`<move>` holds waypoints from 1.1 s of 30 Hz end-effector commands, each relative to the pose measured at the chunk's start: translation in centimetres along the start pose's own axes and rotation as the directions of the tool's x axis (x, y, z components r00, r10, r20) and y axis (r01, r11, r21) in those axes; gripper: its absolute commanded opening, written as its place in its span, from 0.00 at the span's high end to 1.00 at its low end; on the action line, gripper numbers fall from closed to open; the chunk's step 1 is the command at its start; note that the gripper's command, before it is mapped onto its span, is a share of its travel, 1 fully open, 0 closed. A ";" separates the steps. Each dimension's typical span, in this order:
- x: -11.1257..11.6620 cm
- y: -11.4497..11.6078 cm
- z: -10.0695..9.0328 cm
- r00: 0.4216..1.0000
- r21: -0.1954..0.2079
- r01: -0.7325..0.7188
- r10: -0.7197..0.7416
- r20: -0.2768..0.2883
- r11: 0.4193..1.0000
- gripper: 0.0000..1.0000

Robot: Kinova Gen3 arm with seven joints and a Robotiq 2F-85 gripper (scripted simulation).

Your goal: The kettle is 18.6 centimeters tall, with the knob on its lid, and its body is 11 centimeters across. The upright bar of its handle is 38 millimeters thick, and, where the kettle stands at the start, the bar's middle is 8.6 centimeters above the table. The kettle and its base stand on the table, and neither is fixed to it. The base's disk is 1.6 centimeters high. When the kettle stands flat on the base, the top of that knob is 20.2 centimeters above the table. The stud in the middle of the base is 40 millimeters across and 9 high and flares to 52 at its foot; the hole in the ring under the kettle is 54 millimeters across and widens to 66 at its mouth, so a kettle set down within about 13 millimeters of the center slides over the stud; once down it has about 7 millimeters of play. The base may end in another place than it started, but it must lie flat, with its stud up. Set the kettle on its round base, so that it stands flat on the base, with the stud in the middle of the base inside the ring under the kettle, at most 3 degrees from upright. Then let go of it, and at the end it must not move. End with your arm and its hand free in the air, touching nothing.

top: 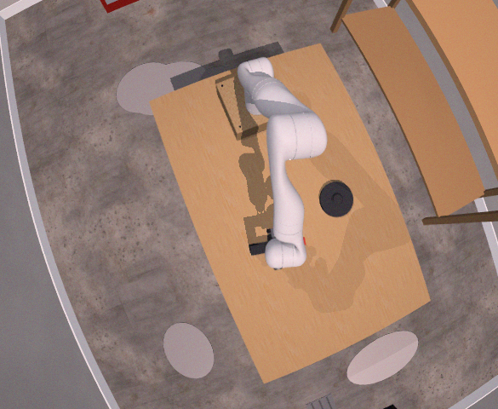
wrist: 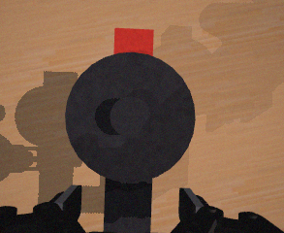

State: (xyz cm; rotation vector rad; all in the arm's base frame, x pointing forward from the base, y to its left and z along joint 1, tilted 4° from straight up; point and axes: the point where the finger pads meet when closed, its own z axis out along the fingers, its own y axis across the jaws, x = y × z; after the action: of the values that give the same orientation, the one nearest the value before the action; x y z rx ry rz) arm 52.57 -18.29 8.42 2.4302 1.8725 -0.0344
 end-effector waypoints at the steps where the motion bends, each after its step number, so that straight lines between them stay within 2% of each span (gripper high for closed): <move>1: 0.0 -0.1 0.7 1.000 0.004 -0.001 0.001 0.000 1.000 0.20; 8: 0.0 -0.1 2.2 1.000 0.004 -0.001 0.001 0.000 1.000 0.20; 14: 0.0 -0.1 2.7 1.000 0.004 -0.001 0.001 0.000 1.000 0.20; 33: 0.0 -0.1 2.8 1.000 0.004 -0.001 0.001 0.000 1.000 0.20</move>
State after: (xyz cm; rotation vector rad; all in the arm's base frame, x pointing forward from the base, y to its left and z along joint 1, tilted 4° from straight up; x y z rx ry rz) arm 52.46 -18.49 5.52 2.4343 1.8743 -0.0406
